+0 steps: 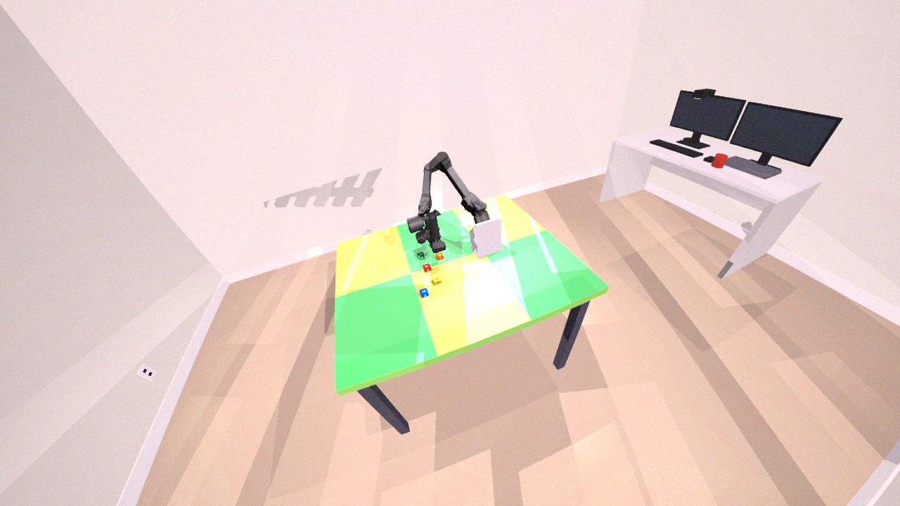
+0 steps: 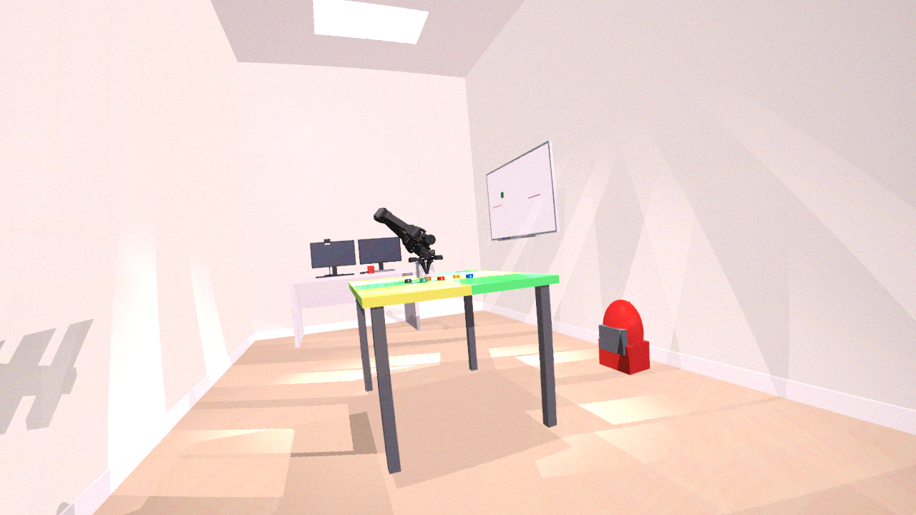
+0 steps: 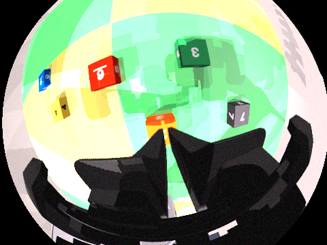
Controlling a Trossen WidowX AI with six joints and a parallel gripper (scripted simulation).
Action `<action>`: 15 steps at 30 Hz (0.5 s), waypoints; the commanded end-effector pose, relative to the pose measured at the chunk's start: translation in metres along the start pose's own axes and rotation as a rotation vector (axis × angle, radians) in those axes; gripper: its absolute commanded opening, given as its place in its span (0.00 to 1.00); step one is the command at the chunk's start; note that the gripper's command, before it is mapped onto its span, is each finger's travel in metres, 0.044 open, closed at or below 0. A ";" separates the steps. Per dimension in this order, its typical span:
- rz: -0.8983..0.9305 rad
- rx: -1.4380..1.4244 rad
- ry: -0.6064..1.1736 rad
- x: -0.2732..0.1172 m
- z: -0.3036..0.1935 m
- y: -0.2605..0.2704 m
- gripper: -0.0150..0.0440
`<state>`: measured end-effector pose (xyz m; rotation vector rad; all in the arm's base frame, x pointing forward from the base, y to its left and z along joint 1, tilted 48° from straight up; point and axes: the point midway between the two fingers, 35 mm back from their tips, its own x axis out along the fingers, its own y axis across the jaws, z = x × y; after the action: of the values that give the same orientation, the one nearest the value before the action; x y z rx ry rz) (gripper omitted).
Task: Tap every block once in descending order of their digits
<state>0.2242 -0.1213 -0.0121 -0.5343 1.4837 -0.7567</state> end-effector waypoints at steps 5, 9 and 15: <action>-0.007 -0.014 0.013 0.015 -0.005 0.001 0.29; -0.008 -0.014 0.013 0.020 -0.005 0.000 0.29; -0.008 -0.014 0.013 0.021 -0.005 0.000 0.29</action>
<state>0.2217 -0.1343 -0.0237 -0.5395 1.4850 -0.7585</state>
